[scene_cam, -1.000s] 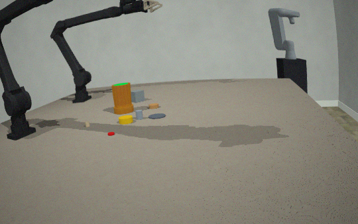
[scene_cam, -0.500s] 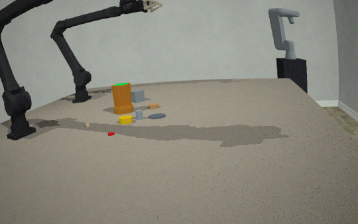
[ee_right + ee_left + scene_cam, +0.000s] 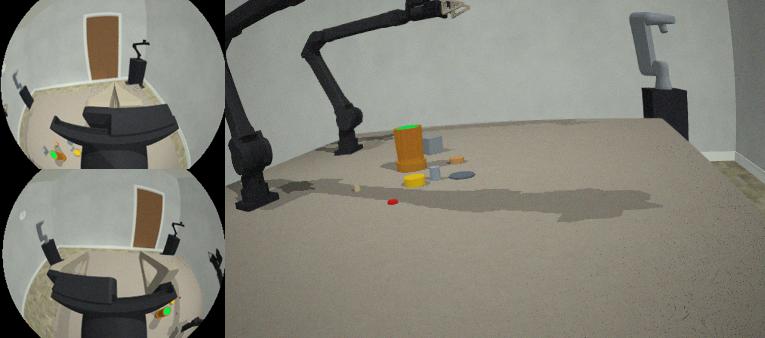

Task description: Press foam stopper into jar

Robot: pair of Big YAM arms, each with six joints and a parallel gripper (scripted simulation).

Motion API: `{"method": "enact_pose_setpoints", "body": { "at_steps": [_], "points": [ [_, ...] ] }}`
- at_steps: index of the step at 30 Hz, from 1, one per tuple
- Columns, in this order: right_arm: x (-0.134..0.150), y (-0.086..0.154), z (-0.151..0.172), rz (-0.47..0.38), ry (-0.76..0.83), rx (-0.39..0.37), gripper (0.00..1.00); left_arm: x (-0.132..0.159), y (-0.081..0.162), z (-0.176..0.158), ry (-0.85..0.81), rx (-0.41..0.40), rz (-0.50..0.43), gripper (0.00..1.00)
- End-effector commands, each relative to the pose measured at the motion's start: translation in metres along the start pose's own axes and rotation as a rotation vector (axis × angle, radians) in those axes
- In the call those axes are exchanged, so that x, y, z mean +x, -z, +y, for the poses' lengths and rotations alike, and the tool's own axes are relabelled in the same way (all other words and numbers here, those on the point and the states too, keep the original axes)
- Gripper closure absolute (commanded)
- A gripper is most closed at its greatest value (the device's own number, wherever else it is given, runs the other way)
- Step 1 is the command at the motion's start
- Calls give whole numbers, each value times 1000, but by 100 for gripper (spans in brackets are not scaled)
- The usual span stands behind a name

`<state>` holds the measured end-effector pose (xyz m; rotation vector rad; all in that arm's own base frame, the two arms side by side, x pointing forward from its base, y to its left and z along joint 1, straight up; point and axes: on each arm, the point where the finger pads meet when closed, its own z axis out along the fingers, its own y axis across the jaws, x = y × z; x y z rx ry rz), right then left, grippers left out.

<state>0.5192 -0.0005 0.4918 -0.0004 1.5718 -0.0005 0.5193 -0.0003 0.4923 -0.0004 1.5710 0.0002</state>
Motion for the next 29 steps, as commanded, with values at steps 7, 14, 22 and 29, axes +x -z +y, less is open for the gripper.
{"method": "enact_pose_setpoints", "body": {
  "at_steps": [7,14,22,29],
  "points": [
    [-32,-5,4,-56,-12,-7,100,-37,2,-5,-17,8,-71,2],
    [-33,-5,5,-58,-12,-7,100,-36,2,-5,-17,9,-70,2],
    [-33,-5,4,-58,-12,-6,100,-36,2,-5,-16,9,-70,2],
    [-33,-5,4,-58,-12,-6,100,-36,2,-5,-16,9,-70,2]
  ]
}}
